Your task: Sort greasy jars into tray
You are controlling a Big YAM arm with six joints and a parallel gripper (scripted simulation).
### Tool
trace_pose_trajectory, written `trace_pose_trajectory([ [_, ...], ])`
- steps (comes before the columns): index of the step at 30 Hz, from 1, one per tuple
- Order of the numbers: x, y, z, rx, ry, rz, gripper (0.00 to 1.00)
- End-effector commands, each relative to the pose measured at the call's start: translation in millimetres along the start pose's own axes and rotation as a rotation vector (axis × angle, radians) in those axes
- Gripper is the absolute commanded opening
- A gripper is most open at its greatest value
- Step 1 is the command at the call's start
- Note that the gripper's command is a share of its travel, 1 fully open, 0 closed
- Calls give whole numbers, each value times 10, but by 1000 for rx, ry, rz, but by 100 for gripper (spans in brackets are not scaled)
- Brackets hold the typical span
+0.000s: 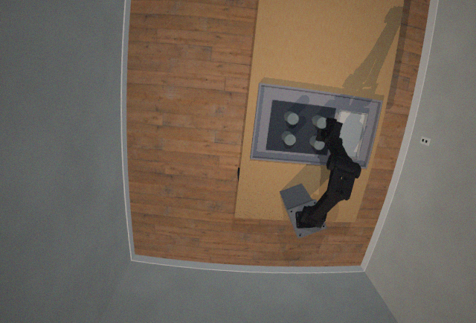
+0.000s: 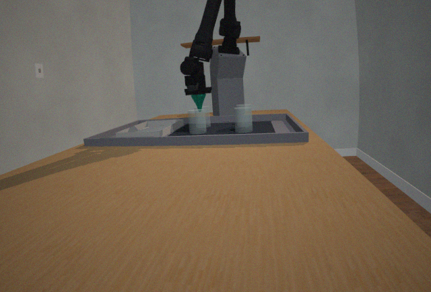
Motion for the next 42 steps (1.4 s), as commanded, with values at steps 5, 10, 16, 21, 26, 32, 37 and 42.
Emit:
trace_pose_trajectory([
  [5,36,59,-58,4,-16,7,0],
  [10,9,59,-67,4,-16,7,0],
  [16,9,59,-67,4,-16,7,0],
  [21,-26,57,-72,4,-16,7,0],
  [26,-74,53,-76,4,-16,7,0],
  [32,-74,53,-76,4,-16,7,0],
  [37,-72,53,-76,4,-16,7,0],
  [42,-65,55,-76,4,-16,7,0],
])
Point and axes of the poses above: the point where the finger pads meet when closed, its own z axis back along the fingers, its own y axis across the jaws, x = y × z, the point moved 7 cm from there along z, back along the fingers, and after that the axes turned 12 degrees about -z, right-handed, at the moved point
